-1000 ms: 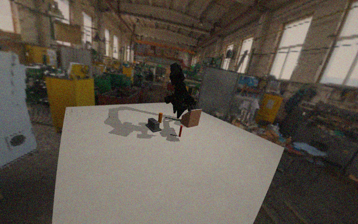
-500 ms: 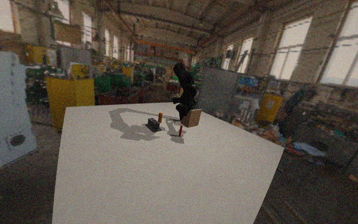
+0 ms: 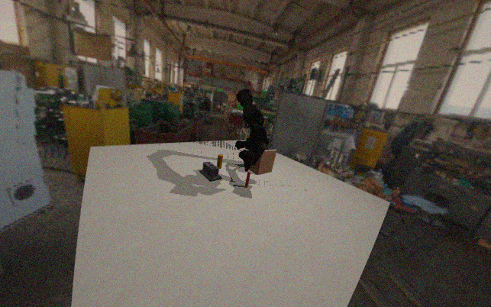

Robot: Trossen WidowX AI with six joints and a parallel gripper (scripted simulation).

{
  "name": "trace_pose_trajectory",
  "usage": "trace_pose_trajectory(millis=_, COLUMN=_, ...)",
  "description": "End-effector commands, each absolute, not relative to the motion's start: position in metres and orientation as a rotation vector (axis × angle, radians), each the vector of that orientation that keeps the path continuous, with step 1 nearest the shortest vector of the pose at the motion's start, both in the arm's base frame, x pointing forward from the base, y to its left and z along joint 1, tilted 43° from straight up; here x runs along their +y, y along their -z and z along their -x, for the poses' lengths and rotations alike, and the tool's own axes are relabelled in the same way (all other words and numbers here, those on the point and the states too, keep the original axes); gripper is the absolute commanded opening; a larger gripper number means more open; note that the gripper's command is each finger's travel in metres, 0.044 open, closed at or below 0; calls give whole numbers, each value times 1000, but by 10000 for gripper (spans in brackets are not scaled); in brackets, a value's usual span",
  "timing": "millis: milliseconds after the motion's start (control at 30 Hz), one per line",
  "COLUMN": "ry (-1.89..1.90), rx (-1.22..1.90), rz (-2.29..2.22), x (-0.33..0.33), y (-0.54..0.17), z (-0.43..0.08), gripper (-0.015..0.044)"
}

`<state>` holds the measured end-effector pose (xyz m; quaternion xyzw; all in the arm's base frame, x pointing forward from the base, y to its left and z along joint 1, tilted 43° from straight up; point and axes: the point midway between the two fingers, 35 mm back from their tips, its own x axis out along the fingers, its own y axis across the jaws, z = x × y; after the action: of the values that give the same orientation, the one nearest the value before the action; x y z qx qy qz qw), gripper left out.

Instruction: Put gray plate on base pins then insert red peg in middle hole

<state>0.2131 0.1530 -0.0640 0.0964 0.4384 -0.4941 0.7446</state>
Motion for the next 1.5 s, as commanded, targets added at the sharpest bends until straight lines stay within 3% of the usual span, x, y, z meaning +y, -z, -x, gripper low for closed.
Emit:
trace_pose_trajectory(millis=0, ry=1081, rx=961, rz=-201, x=146, y=70, z=-214, gripper=440)
trace_pose_trajectory(millis=1233, ry=1082, rx=958, rz=-200, x=108, y=110, z=-220, gripper=440)
trace_pose_trajectory(millis=1467, ry=1082, rx=958, rz=-200, x=108, y=110, z=-220, gripper=256)
